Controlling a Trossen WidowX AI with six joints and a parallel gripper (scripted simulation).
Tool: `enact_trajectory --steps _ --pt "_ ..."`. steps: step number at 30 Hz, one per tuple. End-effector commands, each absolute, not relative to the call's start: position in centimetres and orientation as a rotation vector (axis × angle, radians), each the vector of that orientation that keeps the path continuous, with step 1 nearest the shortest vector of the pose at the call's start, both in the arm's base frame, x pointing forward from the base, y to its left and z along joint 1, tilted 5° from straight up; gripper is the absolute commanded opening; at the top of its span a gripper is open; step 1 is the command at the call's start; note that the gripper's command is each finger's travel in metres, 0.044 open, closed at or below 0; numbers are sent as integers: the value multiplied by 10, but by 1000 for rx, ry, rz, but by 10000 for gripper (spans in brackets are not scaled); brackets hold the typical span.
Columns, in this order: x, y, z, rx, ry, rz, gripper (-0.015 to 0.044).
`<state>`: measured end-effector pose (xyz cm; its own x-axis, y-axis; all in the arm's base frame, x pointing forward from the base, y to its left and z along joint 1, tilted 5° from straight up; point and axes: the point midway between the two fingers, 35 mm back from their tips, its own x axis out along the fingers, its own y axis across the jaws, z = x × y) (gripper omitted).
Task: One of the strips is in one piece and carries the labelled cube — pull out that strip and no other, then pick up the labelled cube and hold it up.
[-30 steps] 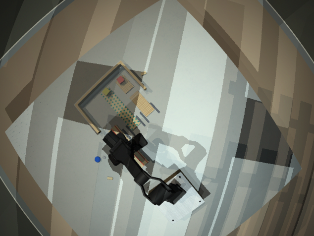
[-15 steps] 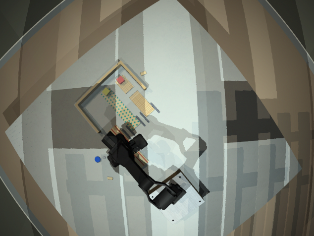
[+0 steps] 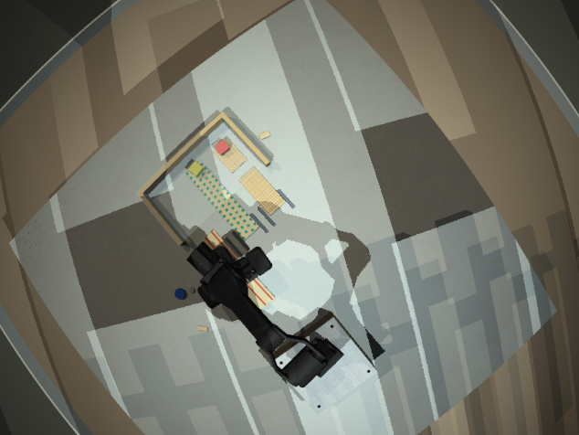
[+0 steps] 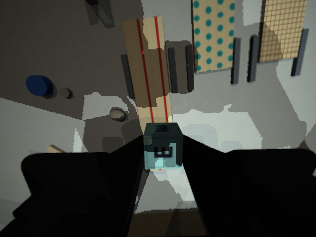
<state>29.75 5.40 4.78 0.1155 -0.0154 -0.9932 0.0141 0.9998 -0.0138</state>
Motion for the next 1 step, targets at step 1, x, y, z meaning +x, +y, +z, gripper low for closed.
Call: enact_trajectory --steps 1 --pt "297 54 49 3 1454 -22 0"
